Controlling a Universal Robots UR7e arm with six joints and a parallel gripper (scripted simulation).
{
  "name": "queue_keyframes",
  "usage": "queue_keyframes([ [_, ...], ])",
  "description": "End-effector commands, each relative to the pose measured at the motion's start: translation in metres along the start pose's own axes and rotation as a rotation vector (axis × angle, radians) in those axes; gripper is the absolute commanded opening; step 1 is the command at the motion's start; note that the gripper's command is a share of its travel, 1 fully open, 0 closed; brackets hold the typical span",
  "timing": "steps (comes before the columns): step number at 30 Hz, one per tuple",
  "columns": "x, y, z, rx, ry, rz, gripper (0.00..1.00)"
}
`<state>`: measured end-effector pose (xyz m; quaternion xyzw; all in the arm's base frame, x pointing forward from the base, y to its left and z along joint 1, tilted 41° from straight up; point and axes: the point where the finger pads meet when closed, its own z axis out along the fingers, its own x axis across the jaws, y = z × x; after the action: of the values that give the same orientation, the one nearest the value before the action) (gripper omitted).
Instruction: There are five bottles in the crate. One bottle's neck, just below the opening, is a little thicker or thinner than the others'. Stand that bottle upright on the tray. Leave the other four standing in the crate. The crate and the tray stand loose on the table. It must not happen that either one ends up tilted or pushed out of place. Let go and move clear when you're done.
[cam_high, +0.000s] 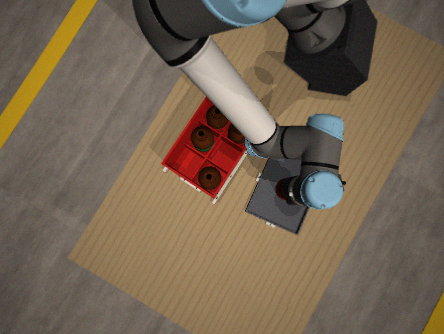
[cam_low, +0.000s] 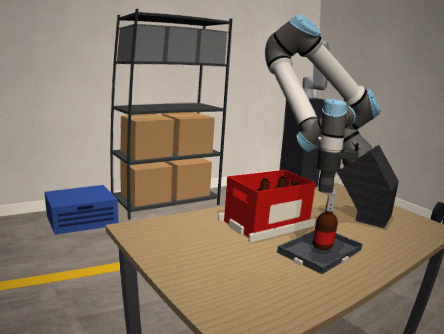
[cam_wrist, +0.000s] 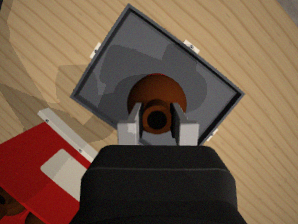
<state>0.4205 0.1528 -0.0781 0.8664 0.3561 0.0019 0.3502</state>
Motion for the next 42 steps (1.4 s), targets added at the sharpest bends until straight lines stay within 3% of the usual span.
queue_keyframes([
  [1,0.000,0.000,0.001,0.000,0.001,0.000,0.00],
  [42,0.000,0.000,0.015,0.000,0.001,0.000,0.00],
])
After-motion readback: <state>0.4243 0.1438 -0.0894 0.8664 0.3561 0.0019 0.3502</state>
